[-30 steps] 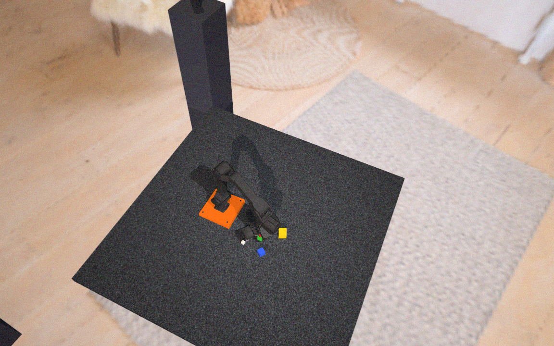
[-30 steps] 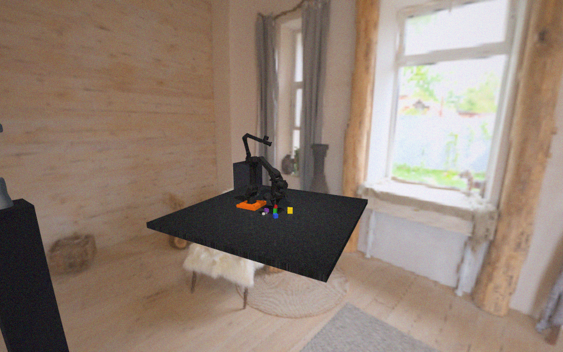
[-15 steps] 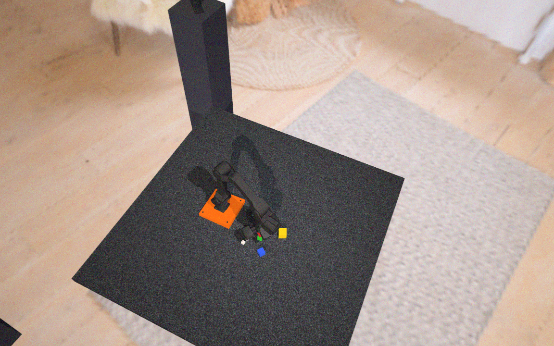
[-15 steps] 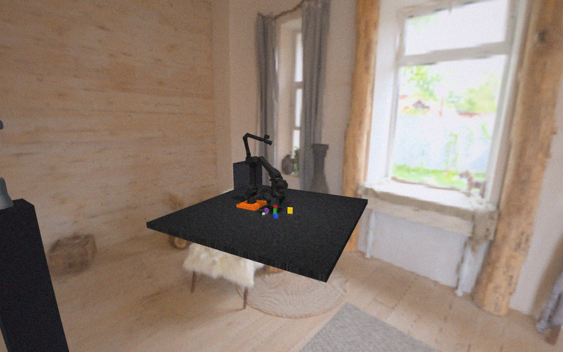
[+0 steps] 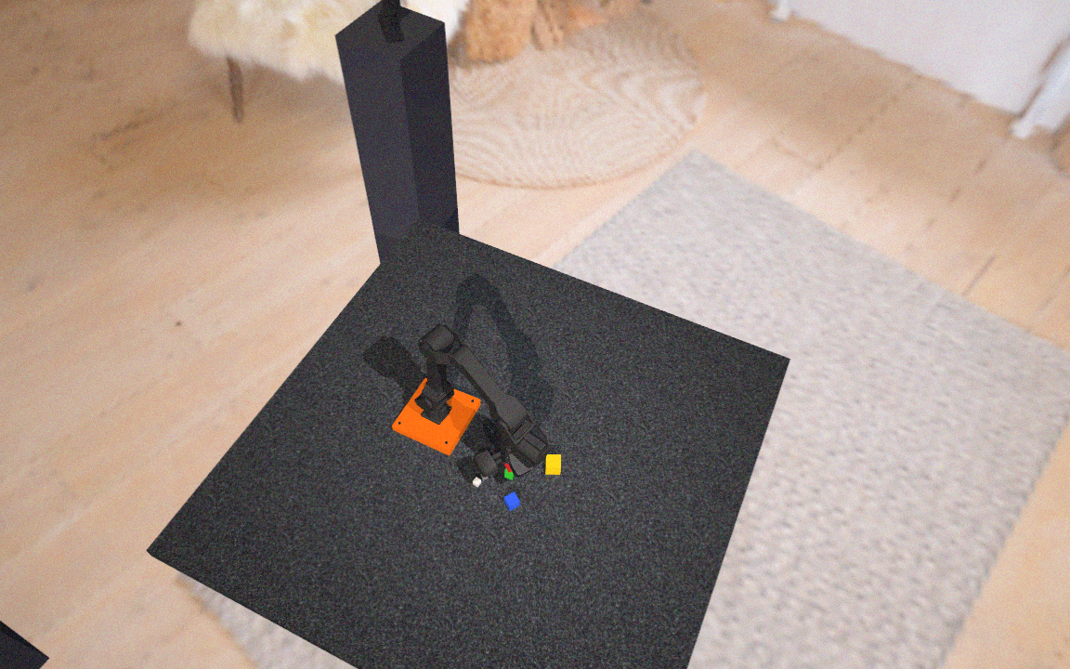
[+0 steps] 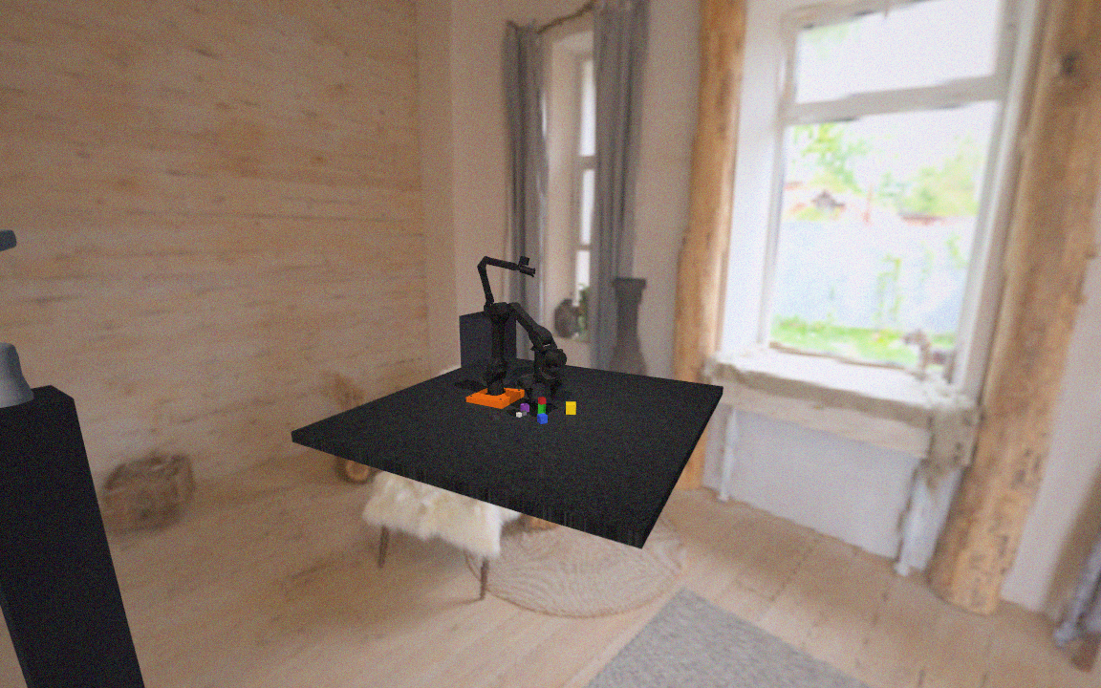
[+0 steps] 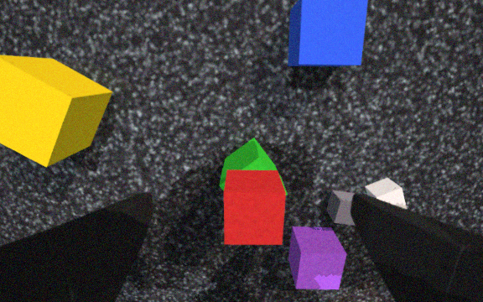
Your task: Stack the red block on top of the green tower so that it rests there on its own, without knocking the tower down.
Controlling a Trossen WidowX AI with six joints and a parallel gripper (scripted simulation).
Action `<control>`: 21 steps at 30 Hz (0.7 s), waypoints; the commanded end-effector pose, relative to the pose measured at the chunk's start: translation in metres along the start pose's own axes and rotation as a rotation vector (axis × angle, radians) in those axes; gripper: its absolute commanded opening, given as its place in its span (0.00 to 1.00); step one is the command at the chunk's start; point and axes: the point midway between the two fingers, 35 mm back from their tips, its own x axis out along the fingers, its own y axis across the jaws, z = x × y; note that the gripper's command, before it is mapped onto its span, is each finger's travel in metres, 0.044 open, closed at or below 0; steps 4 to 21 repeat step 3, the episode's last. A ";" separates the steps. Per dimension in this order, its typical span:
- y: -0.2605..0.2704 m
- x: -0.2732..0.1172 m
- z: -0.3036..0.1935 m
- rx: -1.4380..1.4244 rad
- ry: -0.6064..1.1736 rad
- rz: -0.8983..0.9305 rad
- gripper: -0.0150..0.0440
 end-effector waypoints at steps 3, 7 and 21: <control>0.000 0.000 0.000 0.000 0.000 0.000 1.00; 0.000 0.000 0.000 0.000 0.000 0.000 1.00; 0.000 0.000 0.000 0.000 0.000 0.000 1.00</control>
